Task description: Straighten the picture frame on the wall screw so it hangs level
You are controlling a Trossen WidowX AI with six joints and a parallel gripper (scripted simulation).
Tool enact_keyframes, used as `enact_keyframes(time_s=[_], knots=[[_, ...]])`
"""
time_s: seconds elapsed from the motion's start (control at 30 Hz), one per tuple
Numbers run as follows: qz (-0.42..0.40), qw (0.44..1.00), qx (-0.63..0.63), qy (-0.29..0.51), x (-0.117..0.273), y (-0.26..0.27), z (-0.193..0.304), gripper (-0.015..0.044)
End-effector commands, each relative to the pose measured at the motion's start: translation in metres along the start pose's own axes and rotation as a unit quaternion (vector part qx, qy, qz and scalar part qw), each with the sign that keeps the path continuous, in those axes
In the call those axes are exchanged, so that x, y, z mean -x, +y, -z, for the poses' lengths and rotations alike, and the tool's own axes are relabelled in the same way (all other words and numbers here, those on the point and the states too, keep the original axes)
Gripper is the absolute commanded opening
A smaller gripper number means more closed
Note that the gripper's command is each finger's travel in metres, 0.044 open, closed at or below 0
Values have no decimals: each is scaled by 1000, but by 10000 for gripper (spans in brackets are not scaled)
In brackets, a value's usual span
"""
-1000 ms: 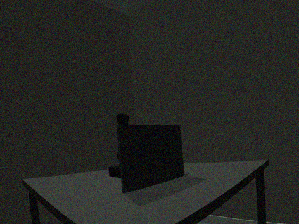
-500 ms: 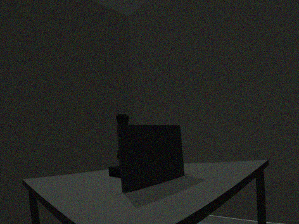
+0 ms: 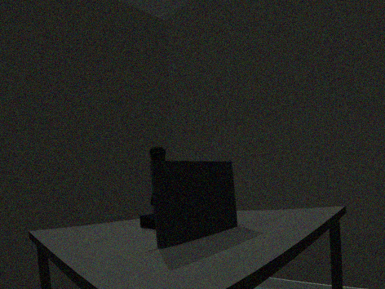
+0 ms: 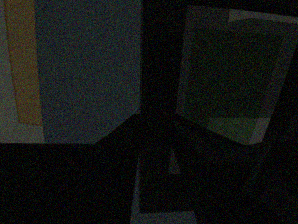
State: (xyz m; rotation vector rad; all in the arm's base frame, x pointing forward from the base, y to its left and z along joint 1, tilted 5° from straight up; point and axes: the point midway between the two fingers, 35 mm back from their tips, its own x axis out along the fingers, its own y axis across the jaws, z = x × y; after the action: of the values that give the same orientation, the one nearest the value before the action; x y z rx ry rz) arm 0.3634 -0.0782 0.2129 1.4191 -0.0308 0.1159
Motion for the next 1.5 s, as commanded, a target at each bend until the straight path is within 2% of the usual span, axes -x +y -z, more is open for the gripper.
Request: enact_keyframes(time_s=[0.0, 1.47], knots=[[-8, 1000, 6, -2, 0, 5, -1, 0], [-8, 1000, 6, -2, 0, 5, -5, 0]])
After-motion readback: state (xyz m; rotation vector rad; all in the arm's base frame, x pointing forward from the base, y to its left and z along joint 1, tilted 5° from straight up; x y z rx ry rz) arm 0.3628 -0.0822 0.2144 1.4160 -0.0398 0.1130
